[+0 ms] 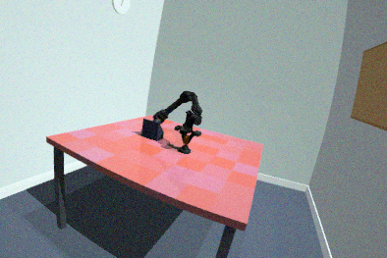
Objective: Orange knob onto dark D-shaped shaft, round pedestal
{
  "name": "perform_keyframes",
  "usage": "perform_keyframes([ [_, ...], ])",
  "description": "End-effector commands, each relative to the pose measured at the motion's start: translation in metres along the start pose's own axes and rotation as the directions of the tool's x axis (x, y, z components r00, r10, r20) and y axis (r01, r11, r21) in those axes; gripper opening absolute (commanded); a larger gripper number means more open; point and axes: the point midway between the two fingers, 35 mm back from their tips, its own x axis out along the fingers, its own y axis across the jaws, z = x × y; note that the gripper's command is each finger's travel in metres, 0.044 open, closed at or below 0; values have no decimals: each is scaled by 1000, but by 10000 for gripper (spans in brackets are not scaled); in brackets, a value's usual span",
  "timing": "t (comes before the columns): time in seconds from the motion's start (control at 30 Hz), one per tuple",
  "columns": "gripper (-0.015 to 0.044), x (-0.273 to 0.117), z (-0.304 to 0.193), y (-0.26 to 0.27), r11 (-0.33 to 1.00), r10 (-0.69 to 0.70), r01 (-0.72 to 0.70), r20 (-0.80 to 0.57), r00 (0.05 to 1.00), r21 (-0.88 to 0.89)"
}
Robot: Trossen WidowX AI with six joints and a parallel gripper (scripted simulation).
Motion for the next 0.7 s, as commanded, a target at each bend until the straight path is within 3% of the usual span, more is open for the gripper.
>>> perform_keyframes([
  [0.0, 0, -2, -1, 0, 1000, 5, -5, 2, 1000, 0],
  [0.67, 0, -2, 0, 1, 1000, 5, -5, 2, 1000, 0],
])
